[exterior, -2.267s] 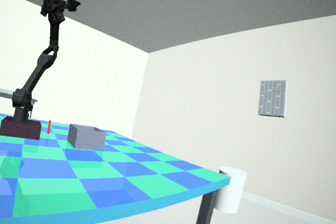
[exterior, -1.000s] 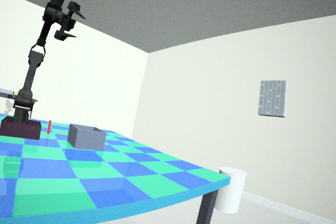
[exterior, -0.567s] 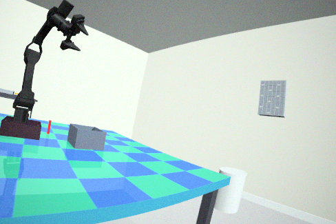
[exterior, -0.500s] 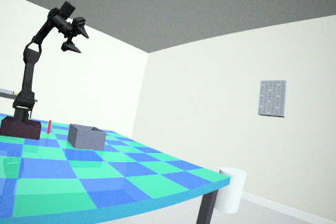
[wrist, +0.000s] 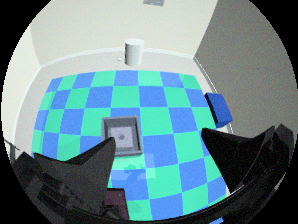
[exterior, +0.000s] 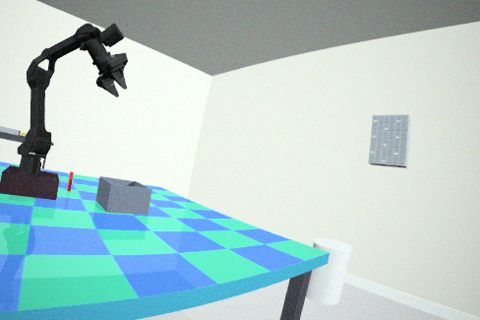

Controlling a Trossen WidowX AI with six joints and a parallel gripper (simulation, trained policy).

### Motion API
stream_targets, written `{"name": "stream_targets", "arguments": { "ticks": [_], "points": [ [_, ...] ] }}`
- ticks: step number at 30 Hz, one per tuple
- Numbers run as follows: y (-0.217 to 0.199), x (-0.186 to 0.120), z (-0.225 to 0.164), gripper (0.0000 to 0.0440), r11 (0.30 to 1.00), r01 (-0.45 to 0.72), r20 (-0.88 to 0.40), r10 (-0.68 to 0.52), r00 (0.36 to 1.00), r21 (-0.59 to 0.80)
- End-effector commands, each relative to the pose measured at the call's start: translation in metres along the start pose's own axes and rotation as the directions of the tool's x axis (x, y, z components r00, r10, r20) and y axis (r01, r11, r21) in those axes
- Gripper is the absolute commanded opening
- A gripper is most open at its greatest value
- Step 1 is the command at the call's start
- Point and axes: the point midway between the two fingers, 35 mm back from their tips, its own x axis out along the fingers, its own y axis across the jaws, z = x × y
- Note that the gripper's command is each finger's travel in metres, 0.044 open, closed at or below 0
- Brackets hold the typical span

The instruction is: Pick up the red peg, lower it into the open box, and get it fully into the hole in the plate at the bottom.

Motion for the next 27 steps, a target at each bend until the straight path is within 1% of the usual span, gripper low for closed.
{"name": "stream_targets", "arguments": {
  "ticks": [1,7,12,19,27],
  "points": [
    [0.015,0.015,-0.006,0.044,0.996,-0.05,-0.055,0.055,0.997,0.08],
    [0.049,0.038,-0.017,0.044,0.968,-0.107,-0.16,0.145,0.976,0.227],
    [0.079,0.054,-0.029,0.044,0.934,-0.107,-0.259,0.203,0.944,0.341],
    [0.122,0.071,-0.051,0.044,0.889,-0.037,-0.4,0.242,0.884,0.456],
    [0.166,0.083,-0.079,0.044,0.855,0.094,-0.538,0.231,0.811,0.509]
  ]
}}
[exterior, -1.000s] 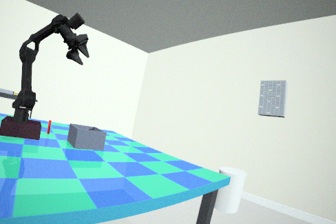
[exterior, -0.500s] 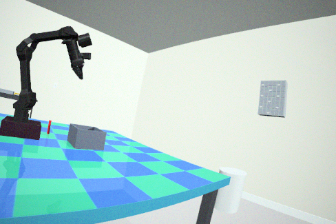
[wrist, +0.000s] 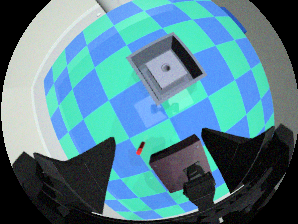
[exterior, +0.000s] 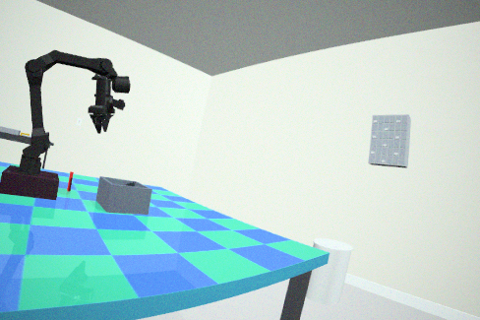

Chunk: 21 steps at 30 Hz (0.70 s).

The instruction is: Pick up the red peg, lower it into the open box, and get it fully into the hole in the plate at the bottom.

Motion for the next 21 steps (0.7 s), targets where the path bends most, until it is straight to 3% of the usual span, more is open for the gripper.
{"name": "stream_targets", "arguments": {
  "ticks": [1,21],
  "points": [
    [0.007,0.014,-0.014,0.044,0.998,0.046,-0.052,-0.044,0.998,0.042],
    [0.036,0.092,-0.093,0.044,0.925,0.32,-0.183,-0.285,0.941,0.204]
  ]
}}
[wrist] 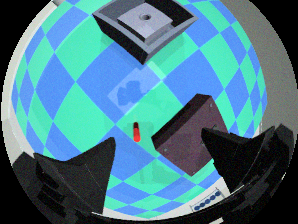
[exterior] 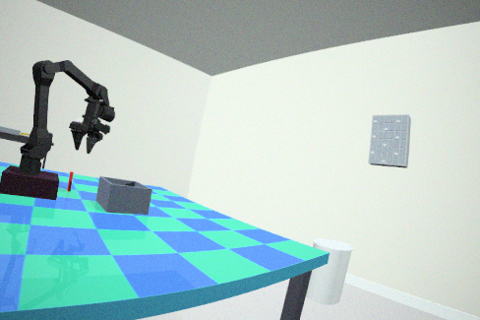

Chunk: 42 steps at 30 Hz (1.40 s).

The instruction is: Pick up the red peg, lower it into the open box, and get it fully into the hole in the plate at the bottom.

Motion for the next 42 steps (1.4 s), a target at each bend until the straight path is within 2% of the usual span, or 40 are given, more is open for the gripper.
{"name": "stream_targets", "arguments": {
  "ticks": [1,12,24,27,32,42],
  "points": [
    [0.002,0.015,-0.009,0.044,0.999,0.042,-0.001,-0.042,0.999,0.032],
    [0.016,0.067,-0.026,0.044,0.988,0.087,0.011,-0.089,0.996,0.128],
    [0.035,0.127,-0.037,0.0439,0.986,-0.005,0.054,-0.004,0.999,0.165],
    [0.036,0.137,-0.039,0.0427,0.985,-0.021,0.058,0.011,0.998,0.173],
    [0.033,0.149,-0.046,0.0335,0.98,-0.017,0.039,0.009,0.999,0.199],
    [0.033,0.149,-0.051,0.0073,0.979,-0.007,-0.032,0.014,0.999,0.203]
  ]
}}
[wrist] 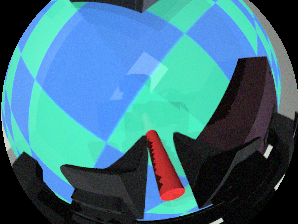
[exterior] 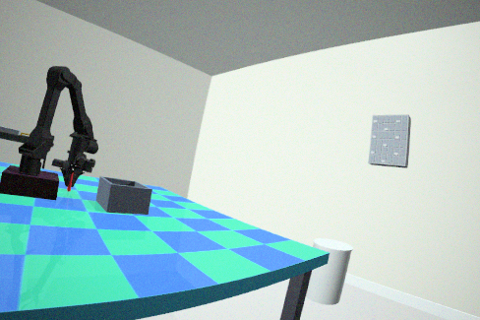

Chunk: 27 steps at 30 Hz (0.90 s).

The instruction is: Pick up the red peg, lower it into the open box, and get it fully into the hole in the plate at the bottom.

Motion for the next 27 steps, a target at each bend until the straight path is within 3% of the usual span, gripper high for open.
{"name": "stream_targets", "arguments": {
  "ticks": [1,3,27],
  "points": [
    [0.002,-0.002,-0.001,0.0047,1.0,-0.001,-0.026,0.001,1.0,-0.006],
    [0.002,-0.002,0.0,0.0,1.0,0.001,-0.04,-0.001,0.999,-0.008],
    [0.017,-0.089,0.063,0.0,0.981,-0.07,0.184,0.103,0.977,-0.178]
  ]
}}
